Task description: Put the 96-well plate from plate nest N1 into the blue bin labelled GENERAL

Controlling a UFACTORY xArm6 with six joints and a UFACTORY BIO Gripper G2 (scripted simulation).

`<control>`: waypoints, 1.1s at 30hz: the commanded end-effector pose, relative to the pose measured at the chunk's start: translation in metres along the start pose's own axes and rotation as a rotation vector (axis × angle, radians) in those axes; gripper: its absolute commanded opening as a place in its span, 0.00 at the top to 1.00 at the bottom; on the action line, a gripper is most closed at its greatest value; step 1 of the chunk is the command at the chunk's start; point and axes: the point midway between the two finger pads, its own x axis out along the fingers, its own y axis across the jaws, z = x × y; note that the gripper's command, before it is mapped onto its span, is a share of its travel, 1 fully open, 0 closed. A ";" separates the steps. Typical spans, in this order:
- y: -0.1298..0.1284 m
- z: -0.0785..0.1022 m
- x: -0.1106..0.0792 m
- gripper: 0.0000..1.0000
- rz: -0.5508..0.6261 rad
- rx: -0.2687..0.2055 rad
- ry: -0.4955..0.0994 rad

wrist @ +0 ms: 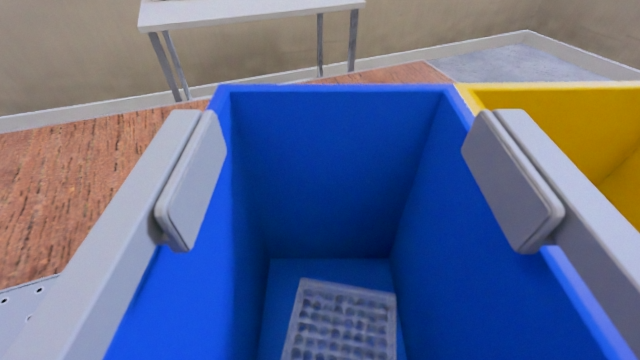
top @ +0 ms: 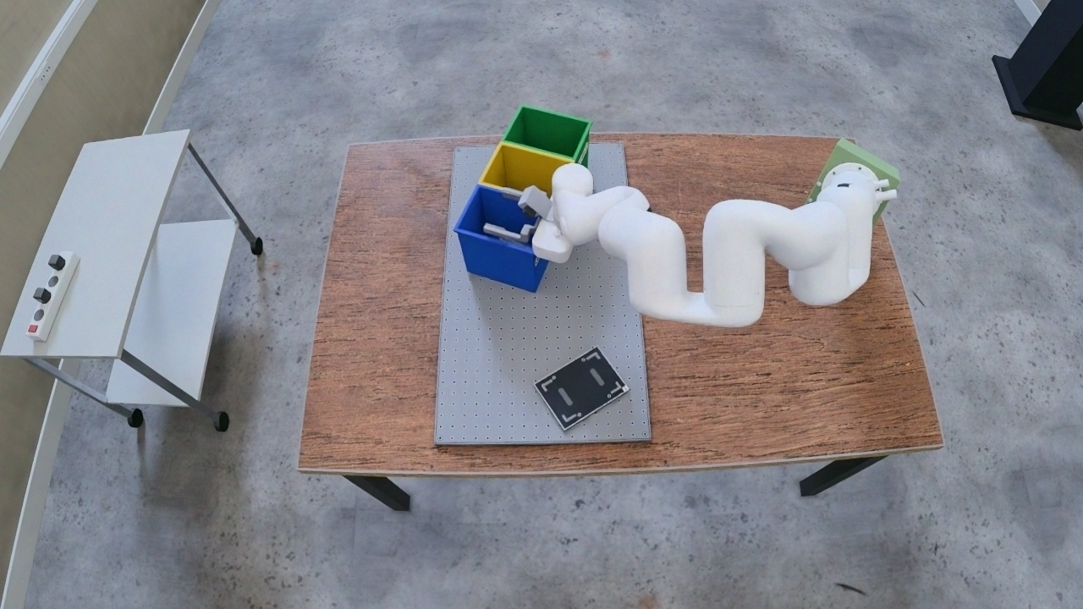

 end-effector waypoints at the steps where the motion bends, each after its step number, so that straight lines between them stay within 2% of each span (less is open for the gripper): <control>1: 0.001 0.009 0.001 0.82 0.001 0.000 -0.003; 9: 0.001 0.019 0.001 0.82 0.001 0.000 -0.003; 17: 0.001 0.019 0.001 0.82 0.001 0.000 -0.003; 21: -0.003 0.026 -0.018 0.82 0.134 0.000 -0.003; 23: -0.003 0.026 -0.018 0.82 0.134 0.000 -0.003; 30: -0.008 0.038 -0.050 0.82 0.367 -0.001 -0.003; 33: -0.011 0.043 -0.064 0.82 0.367 -0.001 -0.003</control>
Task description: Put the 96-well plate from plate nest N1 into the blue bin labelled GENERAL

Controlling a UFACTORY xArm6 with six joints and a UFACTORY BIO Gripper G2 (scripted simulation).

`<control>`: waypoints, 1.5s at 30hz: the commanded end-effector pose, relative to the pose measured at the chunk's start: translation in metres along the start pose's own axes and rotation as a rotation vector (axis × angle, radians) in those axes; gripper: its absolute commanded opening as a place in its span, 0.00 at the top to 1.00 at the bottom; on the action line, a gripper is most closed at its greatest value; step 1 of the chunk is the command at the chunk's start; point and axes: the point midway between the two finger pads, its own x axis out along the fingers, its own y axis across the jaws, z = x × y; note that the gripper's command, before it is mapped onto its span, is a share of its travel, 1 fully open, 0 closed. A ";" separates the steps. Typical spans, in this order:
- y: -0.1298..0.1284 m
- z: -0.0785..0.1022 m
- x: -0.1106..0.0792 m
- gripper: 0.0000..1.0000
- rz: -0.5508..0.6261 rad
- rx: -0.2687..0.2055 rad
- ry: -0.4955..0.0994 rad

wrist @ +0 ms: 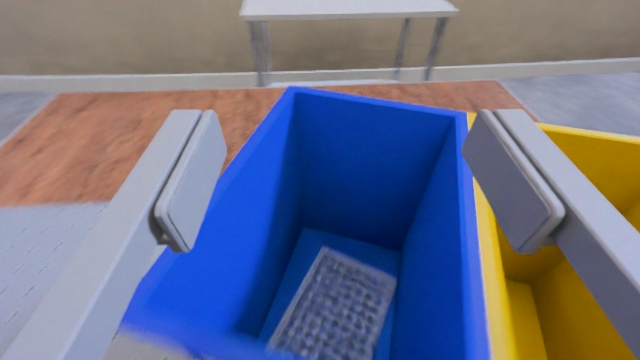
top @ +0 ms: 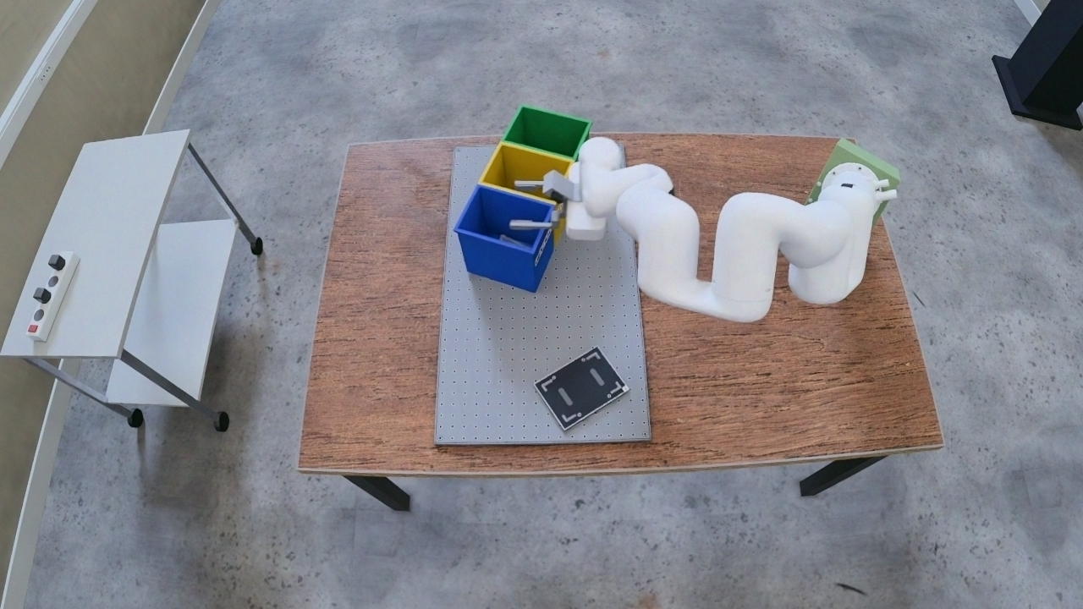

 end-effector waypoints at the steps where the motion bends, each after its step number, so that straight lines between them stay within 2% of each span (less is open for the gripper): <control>1: 0.004 0.012 -0.023 0.82 0.069 0.007 -0.018; 5: 0.006 0.019 -0.042 0.82 0.069 0.007 -0.018; 7: 0.006 0.019 -0.042 0.82 0.069 0.007 -0.018; 22: 0.014 0.044 -0.112 0.82 0.069 0.007 -0.018; 24: 0.014 0.044 -0.112 0.82 0.069 0.007 -0.018; 30: 0.018 0.054 -0.140 0.82 0.069 0.007 -0.018; 45: 0.018 0.055 -0.141 0.82 0.069 0.007 -0.018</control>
